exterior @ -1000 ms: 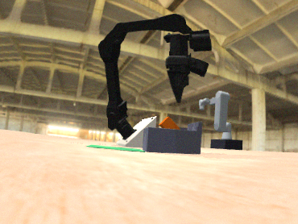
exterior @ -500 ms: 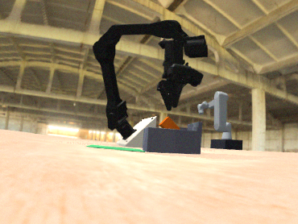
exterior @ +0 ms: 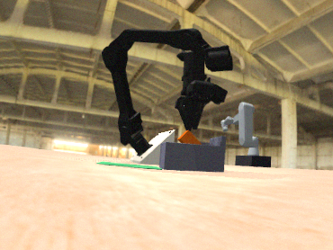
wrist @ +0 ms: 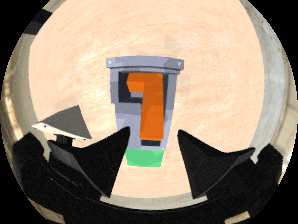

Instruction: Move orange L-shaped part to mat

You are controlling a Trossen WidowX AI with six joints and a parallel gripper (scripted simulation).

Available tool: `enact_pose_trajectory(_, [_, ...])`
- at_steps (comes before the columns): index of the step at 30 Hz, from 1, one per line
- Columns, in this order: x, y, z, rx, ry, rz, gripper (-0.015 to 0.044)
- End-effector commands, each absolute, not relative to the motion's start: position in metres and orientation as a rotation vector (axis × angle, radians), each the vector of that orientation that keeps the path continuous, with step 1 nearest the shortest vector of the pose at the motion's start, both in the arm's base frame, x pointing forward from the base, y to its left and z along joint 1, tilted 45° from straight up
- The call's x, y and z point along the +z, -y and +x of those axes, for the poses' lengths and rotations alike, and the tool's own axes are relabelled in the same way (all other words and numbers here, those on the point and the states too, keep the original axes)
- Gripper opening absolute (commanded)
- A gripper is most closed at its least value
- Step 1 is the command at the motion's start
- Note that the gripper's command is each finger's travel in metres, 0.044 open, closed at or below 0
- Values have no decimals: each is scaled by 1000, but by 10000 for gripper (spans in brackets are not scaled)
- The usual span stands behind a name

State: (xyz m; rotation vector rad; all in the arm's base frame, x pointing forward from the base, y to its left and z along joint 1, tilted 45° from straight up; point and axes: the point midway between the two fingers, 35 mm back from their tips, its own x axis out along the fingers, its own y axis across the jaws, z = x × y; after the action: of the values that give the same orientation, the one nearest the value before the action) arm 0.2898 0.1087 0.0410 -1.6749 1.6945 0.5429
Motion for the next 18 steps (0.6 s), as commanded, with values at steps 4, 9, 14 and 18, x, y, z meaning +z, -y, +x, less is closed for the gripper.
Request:
enact_pose_trajectory(4, [33,-100,290,544,-1697,-1682,280])
enact_pose_trajectory(9, [28,-94,290,544,-1697,-1682,280])
enact_pose_trajectory(14, [22,-88,290,543,-1698,-1682,280])
enact_pose_trajectory(18, [18,-85,290,542,-1698,-1683,280])
